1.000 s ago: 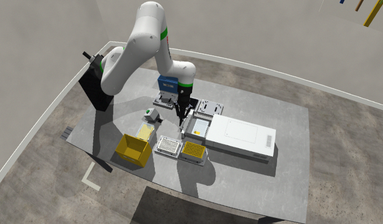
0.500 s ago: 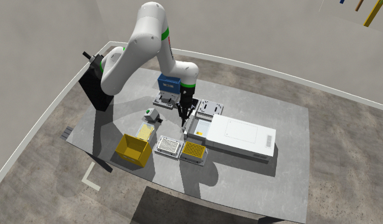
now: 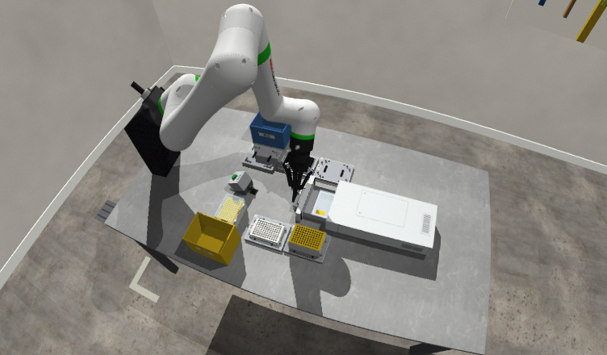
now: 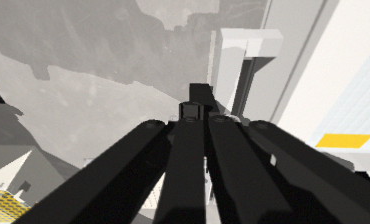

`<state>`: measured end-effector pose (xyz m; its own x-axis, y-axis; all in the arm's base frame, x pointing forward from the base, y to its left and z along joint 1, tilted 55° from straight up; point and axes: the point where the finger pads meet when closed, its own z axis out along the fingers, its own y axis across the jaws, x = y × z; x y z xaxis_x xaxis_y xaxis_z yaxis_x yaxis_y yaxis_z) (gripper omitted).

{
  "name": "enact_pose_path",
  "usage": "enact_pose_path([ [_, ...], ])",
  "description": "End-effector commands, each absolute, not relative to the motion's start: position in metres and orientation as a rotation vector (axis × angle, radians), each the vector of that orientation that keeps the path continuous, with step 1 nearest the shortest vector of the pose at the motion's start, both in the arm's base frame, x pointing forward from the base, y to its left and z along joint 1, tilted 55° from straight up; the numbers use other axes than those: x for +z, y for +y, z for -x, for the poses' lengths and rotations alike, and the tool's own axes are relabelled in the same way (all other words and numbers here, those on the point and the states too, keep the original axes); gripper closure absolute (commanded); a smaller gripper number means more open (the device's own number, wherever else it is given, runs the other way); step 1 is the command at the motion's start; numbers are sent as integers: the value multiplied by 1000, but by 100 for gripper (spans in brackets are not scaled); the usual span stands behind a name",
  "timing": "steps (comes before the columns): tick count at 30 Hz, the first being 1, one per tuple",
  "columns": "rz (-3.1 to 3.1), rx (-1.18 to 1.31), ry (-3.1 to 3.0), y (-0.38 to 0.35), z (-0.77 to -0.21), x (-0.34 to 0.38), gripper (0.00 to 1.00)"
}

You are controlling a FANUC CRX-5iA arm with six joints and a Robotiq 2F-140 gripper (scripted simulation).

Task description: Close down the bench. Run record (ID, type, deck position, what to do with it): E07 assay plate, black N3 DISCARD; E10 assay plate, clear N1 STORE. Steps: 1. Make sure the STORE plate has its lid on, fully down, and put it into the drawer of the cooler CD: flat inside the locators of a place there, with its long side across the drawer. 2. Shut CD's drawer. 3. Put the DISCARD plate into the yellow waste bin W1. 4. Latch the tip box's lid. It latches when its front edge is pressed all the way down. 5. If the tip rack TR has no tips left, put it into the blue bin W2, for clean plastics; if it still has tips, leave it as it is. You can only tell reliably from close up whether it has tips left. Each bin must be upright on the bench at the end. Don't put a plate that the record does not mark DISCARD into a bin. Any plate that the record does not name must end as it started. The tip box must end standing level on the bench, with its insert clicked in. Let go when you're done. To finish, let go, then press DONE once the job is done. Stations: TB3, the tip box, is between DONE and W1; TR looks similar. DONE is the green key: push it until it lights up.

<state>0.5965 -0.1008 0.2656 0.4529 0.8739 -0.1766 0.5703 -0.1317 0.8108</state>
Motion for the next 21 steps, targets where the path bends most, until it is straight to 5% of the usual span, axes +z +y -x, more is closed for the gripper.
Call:
enact_pose_path([
  [1,-1820,433,1226,-101,-597,267,90],
  [21,-1820,433,1226,-104,-610,285,90],
])
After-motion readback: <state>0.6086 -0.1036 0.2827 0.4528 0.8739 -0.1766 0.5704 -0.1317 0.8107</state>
